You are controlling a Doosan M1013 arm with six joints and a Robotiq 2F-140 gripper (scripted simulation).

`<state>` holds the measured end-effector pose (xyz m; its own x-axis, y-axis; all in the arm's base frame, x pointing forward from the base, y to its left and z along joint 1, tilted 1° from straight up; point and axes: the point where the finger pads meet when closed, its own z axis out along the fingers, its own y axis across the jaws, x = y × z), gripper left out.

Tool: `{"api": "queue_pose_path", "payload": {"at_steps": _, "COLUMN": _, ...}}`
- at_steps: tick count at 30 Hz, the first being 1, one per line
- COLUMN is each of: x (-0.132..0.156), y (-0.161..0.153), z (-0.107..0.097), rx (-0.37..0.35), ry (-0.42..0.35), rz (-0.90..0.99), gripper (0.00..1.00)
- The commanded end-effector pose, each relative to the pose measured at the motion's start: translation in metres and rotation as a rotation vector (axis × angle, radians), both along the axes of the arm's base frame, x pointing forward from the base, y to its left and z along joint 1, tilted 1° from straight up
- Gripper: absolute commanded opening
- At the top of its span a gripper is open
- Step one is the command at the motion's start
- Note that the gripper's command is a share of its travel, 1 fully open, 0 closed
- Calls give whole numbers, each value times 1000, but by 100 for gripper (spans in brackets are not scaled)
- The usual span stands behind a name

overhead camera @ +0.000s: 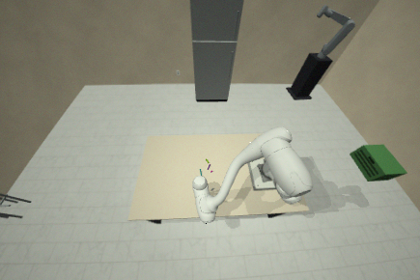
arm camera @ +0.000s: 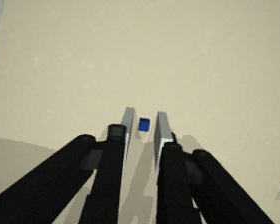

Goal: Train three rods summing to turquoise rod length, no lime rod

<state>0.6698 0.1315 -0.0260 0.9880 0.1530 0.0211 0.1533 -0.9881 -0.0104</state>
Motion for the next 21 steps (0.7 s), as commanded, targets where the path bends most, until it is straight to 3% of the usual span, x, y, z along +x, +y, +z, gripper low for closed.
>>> {"api": "queue_pose_path", "payload": {"at_steps": 1, "x": -5, "y": 3, "z": -4, "rx": 3, "ry": 6, "rz": -1, "gripper": 15}}
{"api": "queue_pose_path", "payload": {"at_steps": 12, "x": -5, "y": 3, "z": -4, "rx": 3, "ry": 6, "rz": -1, "gripper": 15}}
{"api": "queue_pose_path", "payload": {"at_steps": 13, "x": -5, "y": 3, "z": -4, "rx": 3, "ry": 6, "rz": -1, "gripper": 3}}
{"api": "queue_pose_path", "payload": {"at_steps": 21, "x": -5, "y": 3, "z": -4, "rx": 3, "ry": 6, "rz": -1, "gripper": 3}}
